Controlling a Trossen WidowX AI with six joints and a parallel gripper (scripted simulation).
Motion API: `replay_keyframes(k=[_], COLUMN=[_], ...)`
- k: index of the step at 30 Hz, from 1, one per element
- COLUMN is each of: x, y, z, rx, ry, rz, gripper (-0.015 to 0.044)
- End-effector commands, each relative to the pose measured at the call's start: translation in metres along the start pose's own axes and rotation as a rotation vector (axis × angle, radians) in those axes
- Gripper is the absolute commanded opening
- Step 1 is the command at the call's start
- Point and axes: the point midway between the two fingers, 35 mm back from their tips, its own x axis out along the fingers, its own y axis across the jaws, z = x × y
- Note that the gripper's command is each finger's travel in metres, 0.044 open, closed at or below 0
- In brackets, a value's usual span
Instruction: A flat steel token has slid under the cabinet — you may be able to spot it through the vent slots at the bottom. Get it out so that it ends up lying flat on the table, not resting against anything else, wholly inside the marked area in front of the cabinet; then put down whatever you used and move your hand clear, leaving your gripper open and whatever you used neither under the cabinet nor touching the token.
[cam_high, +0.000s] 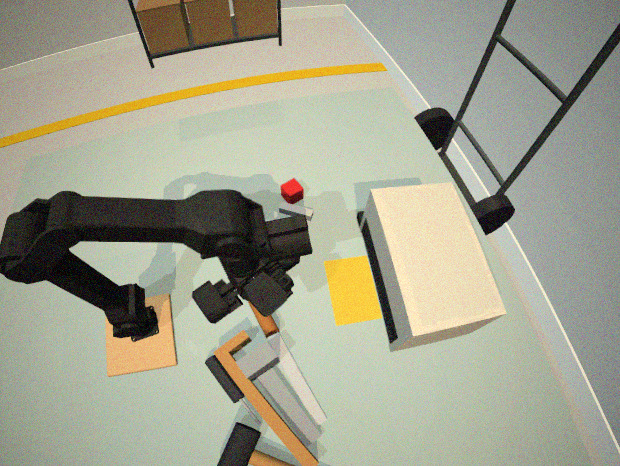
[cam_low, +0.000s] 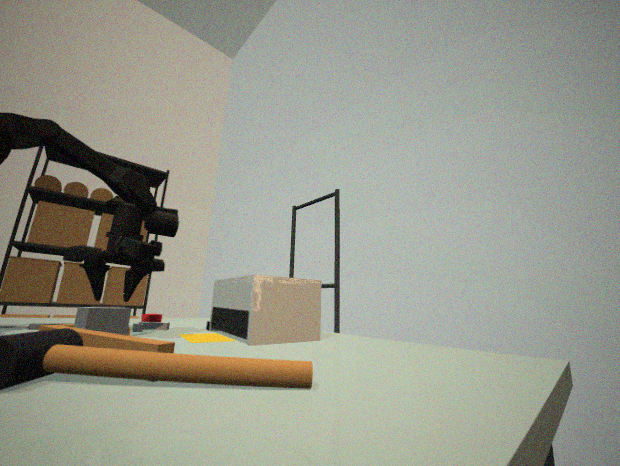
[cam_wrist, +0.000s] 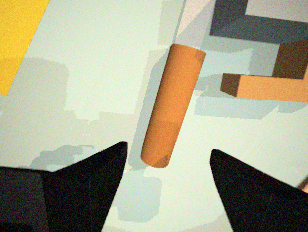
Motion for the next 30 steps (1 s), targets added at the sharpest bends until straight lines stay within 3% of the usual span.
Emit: replay_keyframes(k=[1, 30], x=[-0.0003, -0.0003], y=[0.0002, 0.0], z=[-0.0007, -0.0002], rx=[0.036, 0.266], ry=[0.005, 0.005], rz=[0.001, 0.001], gripper=[0.027, 0.027])
